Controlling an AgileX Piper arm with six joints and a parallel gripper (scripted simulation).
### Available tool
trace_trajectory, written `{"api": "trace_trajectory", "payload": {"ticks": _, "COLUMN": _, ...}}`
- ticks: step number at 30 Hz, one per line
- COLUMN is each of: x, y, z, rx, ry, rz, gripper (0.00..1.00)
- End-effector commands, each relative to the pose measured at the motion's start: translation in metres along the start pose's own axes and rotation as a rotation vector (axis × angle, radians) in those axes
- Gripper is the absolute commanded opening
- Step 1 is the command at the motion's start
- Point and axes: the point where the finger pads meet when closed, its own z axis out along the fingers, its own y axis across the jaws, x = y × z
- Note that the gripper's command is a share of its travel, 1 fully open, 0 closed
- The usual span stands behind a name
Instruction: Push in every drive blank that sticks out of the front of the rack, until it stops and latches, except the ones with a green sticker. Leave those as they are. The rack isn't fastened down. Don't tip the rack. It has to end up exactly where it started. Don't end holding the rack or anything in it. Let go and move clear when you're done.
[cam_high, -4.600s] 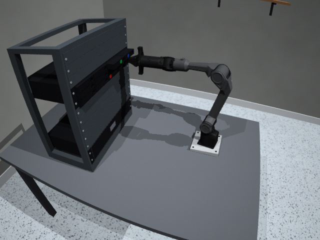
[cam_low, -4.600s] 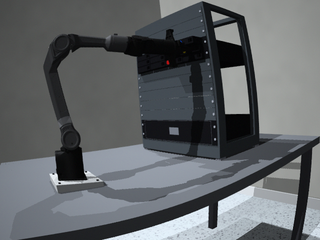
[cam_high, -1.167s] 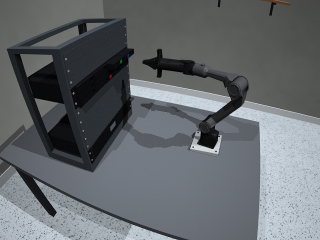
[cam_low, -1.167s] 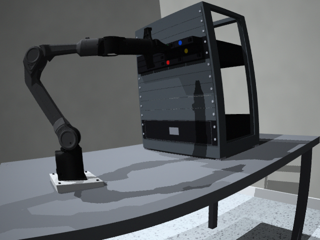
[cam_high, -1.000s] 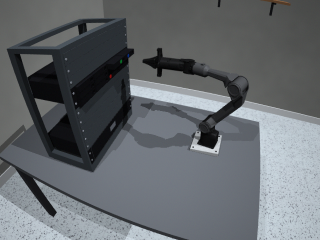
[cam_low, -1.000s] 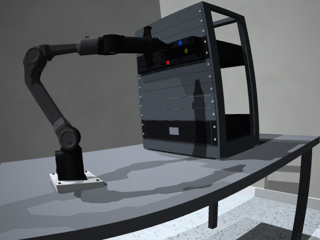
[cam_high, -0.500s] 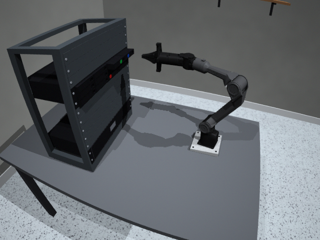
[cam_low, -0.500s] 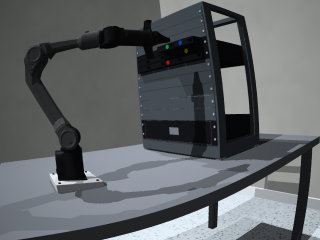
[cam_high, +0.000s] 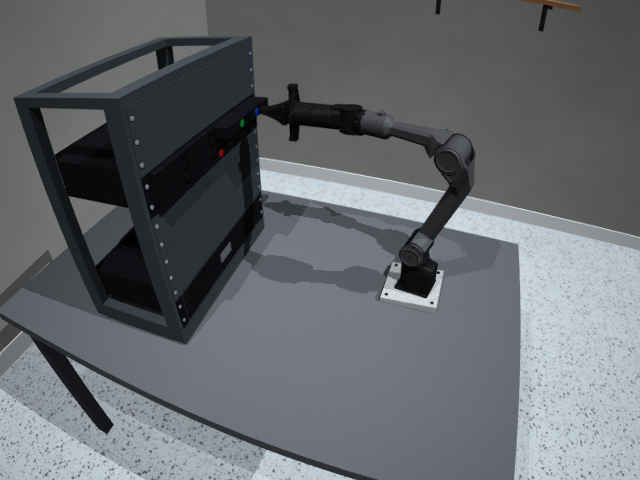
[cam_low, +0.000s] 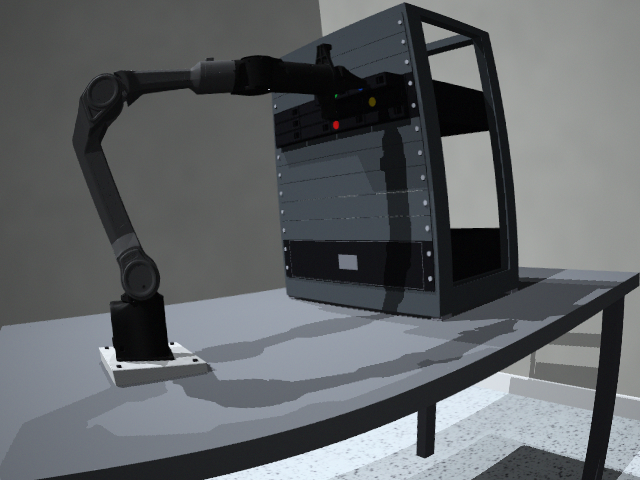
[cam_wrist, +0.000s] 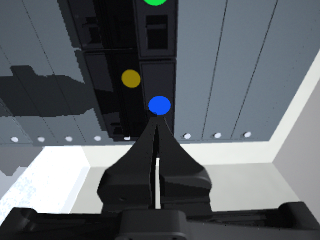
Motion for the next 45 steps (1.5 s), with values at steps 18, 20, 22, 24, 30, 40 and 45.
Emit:
{"api": "trace_trajectory", "payload": {"ticks": 18, "x": -0.0004, "y": -0.0039, "z": -0.0016, "rx": 0.004, "ry": 0.000, "rz": -0.001, "gripper": 0.00}}
{"api": "trace_trajectory", "payload": {"ticks": 20, "x": -0.0005, "y": -0.0041, "z": -0.0017, "rx": 0.004, "ry": 0.000, "rz": -0.001, "gripper": 0.00}}
{"api": "trace_trajectory", "payload": {"ticks": 22, "x": -0.0005, "y": -0.0041, "z": -0.0017, "rx": 0.004, "ry": 0.000, "rz": -0.001, "gripper": 0.00}}
{"api": "trace_trajectory", "payload": {"ticks": 24, "x": -0.0005, "y": -0.0041, "z": -0.0017, "rx": 0.004, "ry": 0.000, "rz": -0.001, "gripper": 0.00}}
{"api": "trace_trajectory", "payload": {"ticks": 30, "x": -0.0005, "y": -0.0041, "z": -0.0017, "rx": 0.004, "ry": 0.000, "rz": -0.001, "gripper": 0.00}}
{"api": "trace_trajectory", "payload": {"ticks": 40, "x": -0.0004, "y": -0.0044, "z": 0.0023, "rx": 0.004, "ry": 0.000, "rz": -0.001, "gripper": 0.00}}
{"api": "trace_trajectory", "payload": {"ticks": 45, "x": -0.0002, "y": -0.0048, "z": 0.0083, "rx": 0.004, "ry": 0.000, "rz": -0.001, "gripper": 0.00}}
